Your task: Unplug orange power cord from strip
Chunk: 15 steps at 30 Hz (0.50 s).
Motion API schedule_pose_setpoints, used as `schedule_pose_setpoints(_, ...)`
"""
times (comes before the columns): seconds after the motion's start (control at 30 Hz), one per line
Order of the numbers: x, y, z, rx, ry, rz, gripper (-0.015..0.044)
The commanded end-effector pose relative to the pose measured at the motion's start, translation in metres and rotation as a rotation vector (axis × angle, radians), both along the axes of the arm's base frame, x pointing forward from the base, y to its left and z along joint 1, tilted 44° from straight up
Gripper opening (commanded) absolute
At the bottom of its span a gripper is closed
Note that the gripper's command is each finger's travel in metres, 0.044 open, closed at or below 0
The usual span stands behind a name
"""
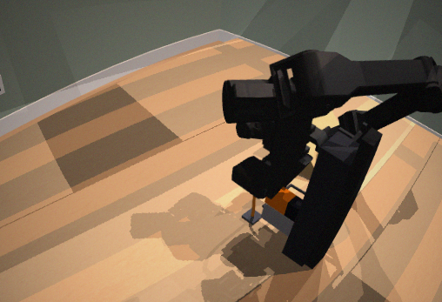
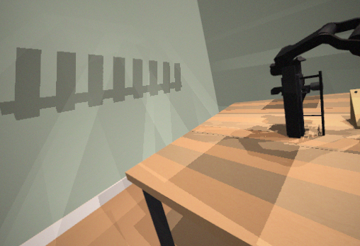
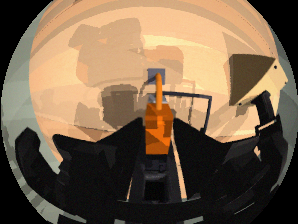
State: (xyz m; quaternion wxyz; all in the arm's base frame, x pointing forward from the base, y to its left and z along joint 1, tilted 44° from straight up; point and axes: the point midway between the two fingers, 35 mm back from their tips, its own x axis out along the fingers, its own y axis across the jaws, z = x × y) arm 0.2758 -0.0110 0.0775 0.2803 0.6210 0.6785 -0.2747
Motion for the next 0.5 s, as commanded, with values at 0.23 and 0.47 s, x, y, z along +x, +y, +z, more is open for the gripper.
schedule_pose_setpoints(0.23, 0.0001, -0.0002, 0.0001, 0.000, 0.000, 0.000, 0.0015)
schedule_pose_setpoints(0.47, 0.0007, -0.0031, -0.0025, -0.001, 0.000, 0.000, 0.0000)
